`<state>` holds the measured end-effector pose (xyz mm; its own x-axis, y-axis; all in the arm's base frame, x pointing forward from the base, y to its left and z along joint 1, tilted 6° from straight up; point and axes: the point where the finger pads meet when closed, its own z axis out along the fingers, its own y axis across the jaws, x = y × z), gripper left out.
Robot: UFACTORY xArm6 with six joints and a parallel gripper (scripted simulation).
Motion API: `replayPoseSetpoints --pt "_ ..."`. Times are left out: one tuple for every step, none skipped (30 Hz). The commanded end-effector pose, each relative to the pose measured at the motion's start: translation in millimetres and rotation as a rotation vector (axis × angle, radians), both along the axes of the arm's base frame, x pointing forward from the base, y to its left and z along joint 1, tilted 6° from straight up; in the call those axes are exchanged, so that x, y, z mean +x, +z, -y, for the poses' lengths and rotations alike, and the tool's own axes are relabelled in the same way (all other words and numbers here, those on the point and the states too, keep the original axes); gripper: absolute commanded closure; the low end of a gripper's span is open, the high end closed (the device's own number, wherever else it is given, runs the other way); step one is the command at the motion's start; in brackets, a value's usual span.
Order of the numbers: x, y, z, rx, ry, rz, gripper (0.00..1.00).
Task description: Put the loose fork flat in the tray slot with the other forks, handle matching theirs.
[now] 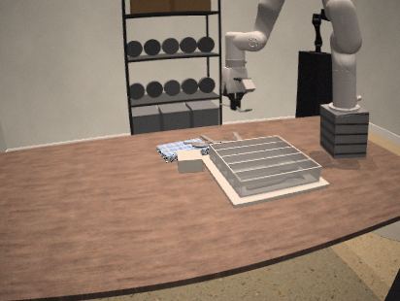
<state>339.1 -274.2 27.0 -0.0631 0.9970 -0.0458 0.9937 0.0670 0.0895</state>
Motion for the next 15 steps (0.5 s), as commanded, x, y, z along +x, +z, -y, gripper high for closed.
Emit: replayPoseSetpoints --pt "1.1 1.6 1.0 -0.003 0.0 0.003 0.97" --pt "1.1 1.6 1.0 -0.003 0.0 0.003 0.97" --pt "1.1 1.6 1.0 -0.003 0.0 0.003 0.97" --pt "1.1 1.6 1.0 -0.003 0.0 0.003 0.97" --pt "1.1 1.6 1.0 -0.003 0.0 0.003 0.97" --pt "1.1 1.6 1.0 -0.003 0.0 0.003 0.97" --pt "1.1 1.6 1.0 -0.003 0.0 0.003 0.97" --pt "1.1 1.6 1.0 -0.003 0.0 0.003 0.97" --pt "1.1 1.6 1.0 -0.003 0.0 0.003 0.97" --pt "1.1 1.6 1.0 -0.003 0.0 0.003 0.97" --pt "1.1 1.6 1.0 -0.003 0.0 0.003 0.97" --pt "1.1 1.6 1.0 -0.003 0.0 0.003 0.97" --pt "1.1 1.6 1.0 -0.003 0.0 0.003 0.97" --pt "1.3 1.6 0.8 -0.003 0.0 0.003 0.97" --pt "2.2 1.6 -0.3 -0.003 0.0 0.003 0.97"
